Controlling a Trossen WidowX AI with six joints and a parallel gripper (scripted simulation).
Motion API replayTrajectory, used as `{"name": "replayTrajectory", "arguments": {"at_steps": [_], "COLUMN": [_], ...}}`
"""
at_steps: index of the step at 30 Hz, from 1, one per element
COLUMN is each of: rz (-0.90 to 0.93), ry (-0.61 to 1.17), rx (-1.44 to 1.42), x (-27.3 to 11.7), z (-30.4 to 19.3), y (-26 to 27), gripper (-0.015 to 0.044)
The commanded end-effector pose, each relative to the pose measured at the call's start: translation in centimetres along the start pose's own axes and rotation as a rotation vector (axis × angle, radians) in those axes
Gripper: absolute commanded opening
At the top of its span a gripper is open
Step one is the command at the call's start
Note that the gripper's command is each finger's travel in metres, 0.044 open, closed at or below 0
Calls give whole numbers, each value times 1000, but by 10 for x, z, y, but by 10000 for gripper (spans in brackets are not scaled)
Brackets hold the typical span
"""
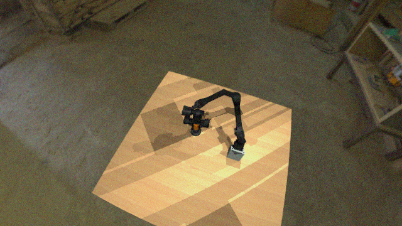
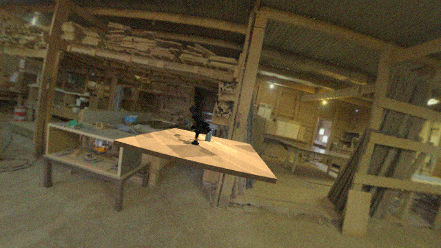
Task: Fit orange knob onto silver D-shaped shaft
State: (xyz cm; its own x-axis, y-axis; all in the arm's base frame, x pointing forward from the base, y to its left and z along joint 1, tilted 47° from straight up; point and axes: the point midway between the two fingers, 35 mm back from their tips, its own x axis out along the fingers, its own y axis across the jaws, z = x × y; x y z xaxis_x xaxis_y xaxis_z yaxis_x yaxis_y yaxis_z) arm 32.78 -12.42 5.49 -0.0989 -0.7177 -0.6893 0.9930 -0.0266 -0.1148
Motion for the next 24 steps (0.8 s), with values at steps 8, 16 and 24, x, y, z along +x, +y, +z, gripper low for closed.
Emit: {"name": "replayTrajectory", "arguments": {"at_steps": [8,16,24], "rz": [3,3,3], "ry": [-2,-2,-2], "rx": [-182,-182,-182], "x": [0,3,2], "z": [1,0,-1], "y": [3,3,2], "gripper": [0,0,0]}}
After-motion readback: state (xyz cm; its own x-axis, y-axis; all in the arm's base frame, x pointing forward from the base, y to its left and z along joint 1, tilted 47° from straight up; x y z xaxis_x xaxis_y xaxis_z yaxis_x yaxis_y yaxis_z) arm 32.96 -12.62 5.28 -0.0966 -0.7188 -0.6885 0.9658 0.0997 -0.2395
